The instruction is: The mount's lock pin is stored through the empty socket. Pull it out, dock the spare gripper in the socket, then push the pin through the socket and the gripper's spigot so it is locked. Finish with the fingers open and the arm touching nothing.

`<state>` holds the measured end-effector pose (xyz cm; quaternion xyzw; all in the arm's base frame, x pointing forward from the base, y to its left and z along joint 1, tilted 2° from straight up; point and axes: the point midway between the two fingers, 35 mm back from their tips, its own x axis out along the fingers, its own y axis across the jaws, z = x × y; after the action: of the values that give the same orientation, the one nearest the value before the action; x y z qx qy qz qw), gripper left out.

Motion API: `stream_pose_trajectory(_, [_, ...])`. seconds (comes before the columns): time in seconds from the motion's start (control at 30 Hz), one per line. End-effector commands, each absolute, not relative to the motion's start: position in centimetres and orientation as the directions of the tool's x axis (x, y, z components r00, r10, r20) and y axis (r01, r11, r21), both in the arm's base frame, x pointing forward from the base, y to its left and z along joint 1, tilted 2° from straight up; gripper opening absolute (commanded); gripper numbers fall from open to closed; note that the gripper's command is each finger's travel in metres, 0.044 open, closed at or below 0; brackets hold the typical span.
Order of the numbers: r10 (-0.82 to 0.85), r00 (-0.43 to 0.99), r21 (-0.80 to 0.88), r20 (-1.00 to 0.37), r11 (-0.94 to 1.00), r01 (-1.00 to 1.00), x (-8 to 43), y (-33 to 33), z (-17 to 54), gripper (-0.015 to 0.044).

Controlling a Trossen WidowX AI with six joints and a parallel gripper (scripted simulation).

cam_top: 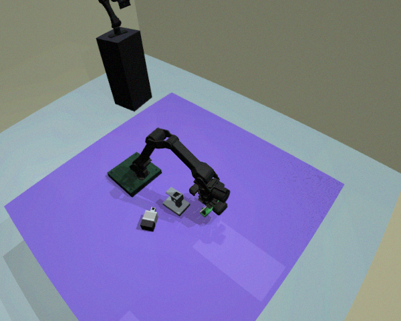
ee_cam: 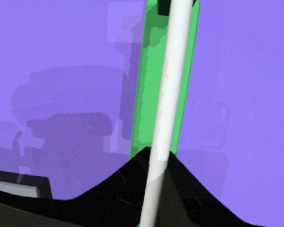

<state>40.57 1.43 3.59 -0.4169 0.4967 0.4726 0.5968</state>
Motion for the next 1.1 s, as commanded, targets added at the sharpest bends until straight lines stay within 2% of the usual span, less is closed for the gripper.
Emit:
stream_pose_trajectory(0.0, [0.15, 0.051, -0.02, -0.987, 0.205, -0.979, 40.47, 1.43, 3.18, 0.0])
stream_pose_trajectory(0.87, [0.15, 0.06, -0.028, -0.987, 0.206, -0.978, 40.57, 1.43, 3.57, 0.0])
stream_pose_trajectory(1.07, [0.15, 0.06, -0.028, -0.987, 0.206, -0.978, 40.57, 1.43, 3.57, 0.0157])
